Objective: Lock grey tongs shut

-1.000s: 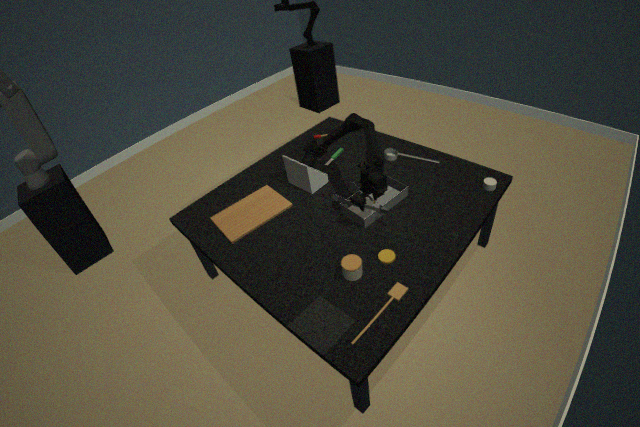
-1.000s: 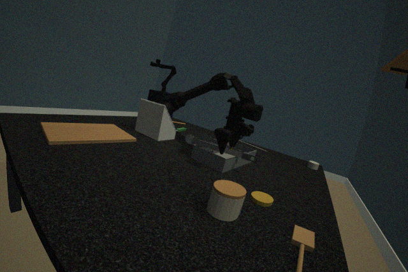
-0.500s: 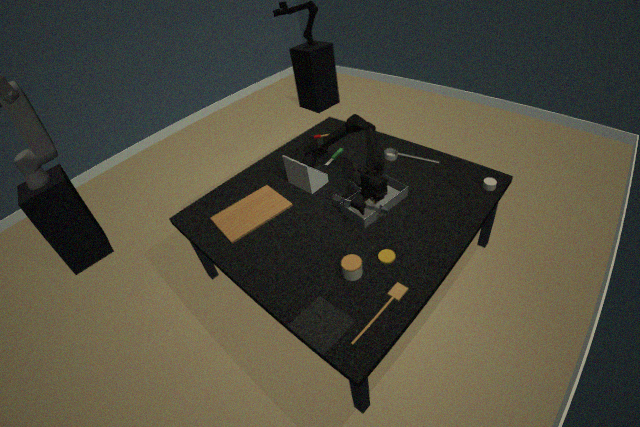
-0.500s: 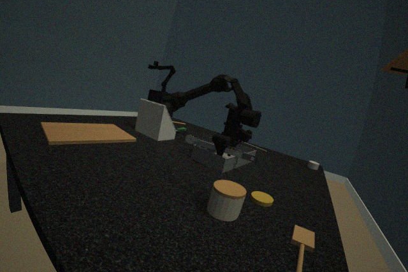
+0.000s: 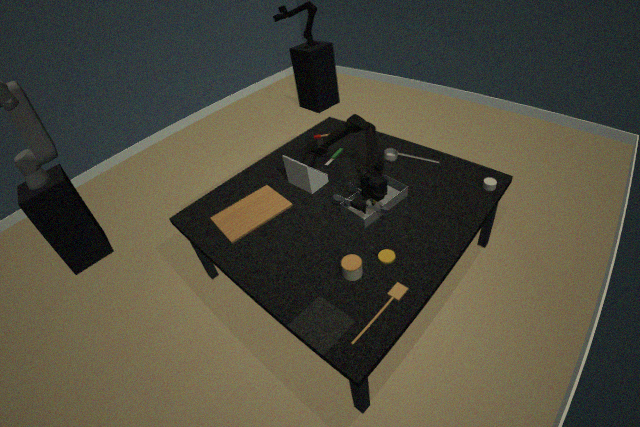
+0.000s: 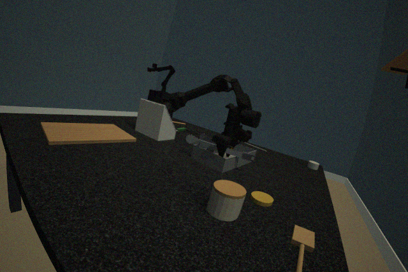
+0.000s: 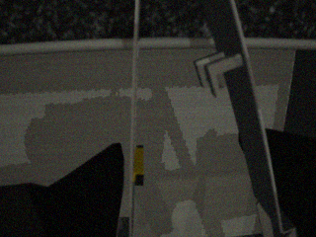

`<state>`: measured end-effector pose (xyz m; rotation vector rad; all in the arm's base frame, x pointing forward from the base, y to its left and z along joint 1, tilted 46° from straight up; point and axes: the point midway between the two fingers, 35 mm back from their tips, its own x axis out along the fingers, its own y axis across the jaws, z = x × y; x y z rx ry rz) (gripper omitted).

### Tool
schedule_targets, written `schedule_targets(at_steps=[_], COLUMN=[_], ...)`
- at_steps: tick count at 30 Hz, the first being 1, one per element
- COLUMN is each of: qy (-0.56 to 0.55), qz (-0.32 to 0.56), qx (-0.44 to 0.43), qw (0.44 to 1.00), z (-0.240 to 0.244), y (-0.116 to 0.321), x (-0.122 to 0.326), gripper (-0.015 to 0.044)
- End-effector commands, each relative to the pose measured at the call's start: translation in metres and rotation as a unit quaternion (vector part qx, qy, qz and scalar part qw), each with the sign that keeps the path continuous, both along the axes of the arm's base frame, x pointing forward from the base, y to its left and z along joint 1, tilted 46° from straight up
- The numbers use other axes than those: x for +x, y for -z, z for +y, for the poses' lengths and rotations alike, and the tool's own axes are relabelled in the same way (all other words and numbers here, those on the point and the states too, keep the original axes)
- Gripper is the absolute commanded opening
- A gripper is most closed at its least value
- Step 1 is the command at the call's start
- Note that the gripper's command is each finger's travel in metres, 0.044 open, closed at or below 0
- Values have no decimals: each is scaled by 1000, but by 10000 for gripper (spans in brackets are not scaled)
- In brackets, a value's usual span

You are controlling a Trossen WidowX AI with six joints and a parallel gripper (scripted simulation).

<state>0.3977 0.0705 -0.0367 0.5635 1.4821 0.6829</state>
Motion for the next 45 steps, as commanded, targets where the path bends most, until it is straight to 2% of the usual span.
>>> schedule_targets(at_steps=[1,41,45], qy=[0,0,0], qz=[0,0,0], qx=[1,1,1], qw=[1000,1000,1000], z=[1,1,1], y=[-1,-1,-1], x=[0,0,0], gripper=[281,15,-90])
